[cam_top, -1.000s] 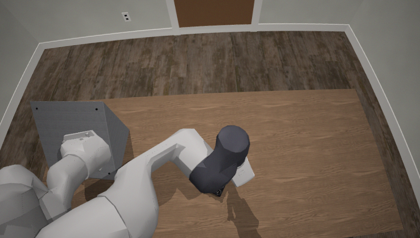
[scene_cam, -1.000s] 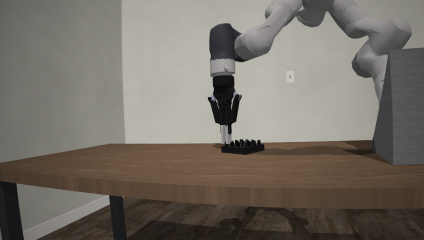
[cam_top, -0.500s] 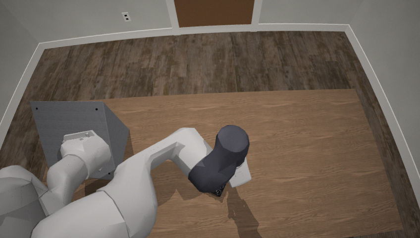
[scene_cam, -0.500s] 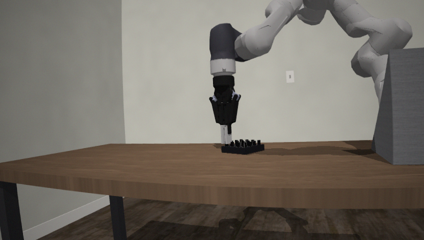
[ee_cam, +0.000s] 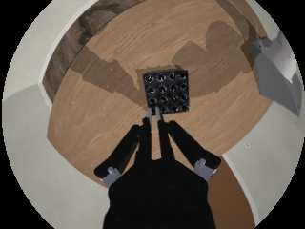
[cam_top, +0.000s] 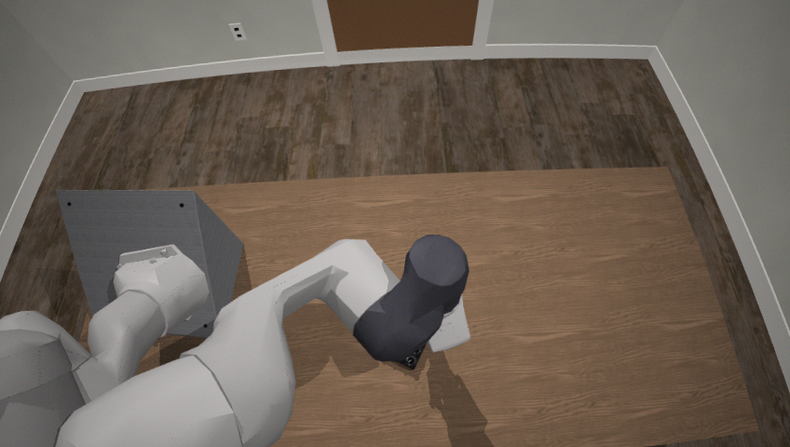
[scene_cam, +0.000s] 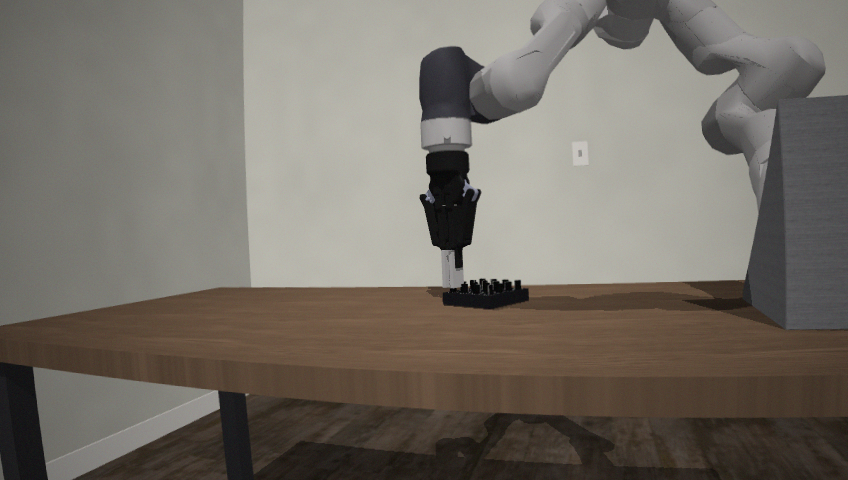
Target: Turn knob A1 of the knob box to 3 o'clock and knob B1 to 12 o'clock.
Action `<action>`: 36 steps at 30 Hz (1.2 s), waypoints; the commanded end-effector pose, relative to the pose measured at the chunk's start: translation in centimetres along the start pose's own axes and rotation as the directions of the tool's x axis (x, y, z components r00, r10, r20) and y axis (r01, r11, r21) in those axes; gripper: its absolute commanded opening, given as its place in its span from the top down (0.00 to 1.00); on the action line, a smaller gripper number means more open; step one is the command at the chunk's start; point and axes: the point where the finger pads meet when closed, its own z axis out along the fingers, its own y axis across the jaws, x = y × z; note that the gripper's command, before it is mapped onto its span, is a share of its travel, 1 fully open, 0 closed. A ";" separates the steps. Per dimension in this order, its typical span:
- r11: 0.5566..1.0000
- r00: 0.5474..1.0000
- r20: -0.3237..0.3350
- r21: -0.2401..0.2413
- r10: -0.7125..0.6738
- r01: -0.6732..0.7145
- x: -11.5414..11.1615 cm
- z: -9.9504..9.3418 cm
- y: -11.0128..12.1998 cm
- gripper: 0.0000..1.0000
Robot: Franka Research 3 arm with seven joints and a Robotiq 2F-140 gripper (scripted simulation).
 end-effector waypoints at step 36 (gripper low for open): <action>1.000 1.000 0.002 0.000 0.021 -0.021 0.0 -0.4 0.0 0.88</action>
